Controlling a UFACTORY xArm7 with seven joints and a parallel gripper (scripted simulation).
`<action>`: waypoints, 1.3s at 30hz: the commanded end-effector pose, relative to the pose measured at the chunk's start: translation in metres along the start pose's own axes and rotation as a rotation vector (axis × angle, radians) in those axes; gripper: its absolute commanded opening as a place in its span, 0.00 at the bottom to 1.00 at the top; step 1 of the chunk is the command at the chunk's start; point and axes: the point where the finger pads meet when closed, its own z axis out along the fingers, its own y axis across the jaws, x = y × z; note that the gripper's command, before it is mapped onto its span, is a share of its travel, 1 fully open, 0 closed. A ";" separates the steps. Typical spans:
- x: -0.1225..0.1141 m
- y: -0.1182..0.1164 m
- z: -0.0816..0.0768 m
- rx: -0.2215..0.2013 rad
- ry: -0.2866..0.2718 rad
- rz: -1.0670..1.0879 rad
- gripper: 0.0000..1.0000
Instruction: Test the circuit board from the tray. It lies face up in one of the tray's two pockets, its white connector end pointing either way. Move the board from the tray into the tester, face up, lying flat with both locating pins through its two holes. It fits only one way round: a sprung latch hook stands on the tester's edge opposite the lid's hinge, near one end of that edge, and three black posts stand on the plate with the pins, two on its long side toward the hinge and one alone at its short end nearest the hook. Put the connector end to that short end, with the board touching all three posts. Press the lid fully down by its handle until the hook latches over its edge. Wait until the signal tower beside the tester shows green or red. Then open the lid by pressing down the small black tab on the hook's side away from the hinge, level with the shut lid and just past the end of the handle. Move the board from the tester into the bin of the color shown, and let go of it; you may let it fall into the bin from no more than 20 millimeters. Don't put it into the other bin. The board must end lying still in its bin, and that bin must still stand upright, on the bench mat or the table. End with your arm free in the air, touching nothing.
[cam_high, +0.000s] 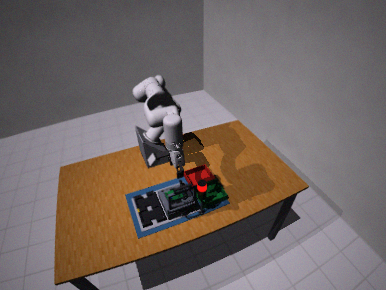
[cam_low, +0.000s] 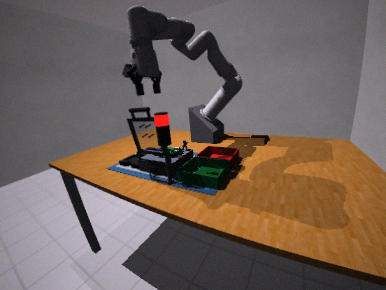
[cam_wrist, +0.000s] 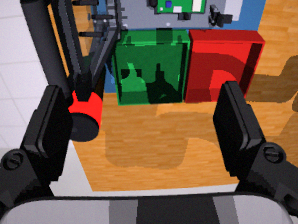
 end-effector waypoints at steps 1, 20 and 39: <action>0.000 0.032 -0.003 0.026 0.006 -0.001 1.00; -0.001 0.067 -0.001 0.026 0.006 -0.001 1.00; 0.000 0.065 0.062 0.026 0.006 -0.001 1.00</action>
